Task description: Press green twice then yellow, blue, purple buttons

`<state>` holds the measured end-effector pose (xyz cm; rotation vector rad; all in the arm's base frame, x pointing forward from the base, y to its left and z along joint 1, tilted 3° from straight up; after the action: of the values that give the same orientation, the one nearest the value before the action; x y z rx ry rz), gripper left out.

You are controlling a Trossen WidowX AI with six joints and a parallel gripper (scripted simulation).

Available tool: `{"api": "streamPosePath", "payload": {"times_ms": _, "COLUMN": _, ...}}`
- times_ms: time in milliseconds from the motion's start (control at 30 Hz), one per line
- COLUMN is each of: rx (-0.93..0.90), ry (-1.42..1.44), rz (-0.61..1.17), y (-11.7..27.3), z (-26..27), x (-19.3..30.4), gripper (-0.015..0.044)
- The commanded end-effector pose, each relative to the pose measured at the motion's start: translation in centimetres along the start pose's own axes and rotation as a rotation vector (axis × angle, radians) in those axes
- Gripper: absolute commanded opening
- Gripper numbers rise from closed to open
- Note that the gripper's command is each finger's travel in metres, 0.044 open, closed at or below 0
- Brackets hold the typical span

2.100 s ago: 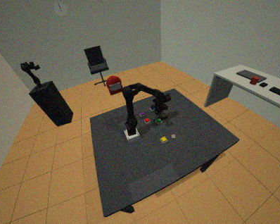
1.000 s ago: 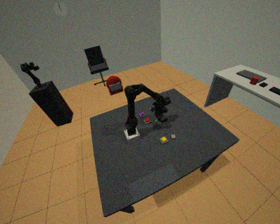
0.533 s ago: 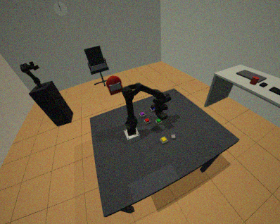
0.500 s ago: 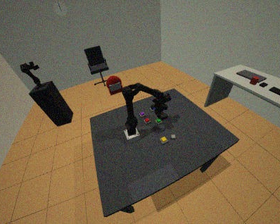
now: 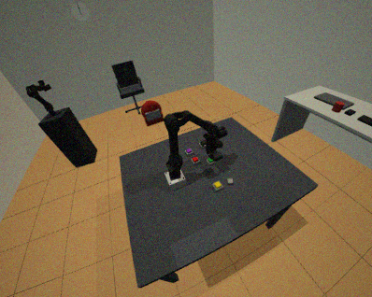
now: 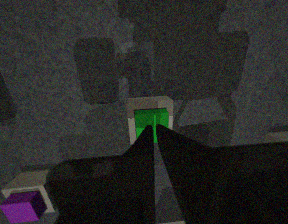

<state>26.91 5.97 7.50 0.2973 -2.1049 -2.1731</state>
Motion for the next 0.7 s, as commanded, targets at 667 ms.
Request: {"api": "streamPosePath", "payload": {"times_ms": 667, "rx": -0.003, "ry": 0.0, "rz": 0.008, "y": -1.48, "z": 0.04, "x": 0.3, "gripper": 0.002}}
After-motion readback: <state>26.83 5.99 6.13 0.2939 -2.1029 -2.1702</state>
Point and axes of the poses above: the point midway between the two fingers, 35 mm back from their tips, its own y axis back along the fingers, its own z axis across the jaws, x = y × z, the point moved 4 cm from there along y, back along the fingers, and after that the axes turned 5 degrees about y, right-handed, at the moved point
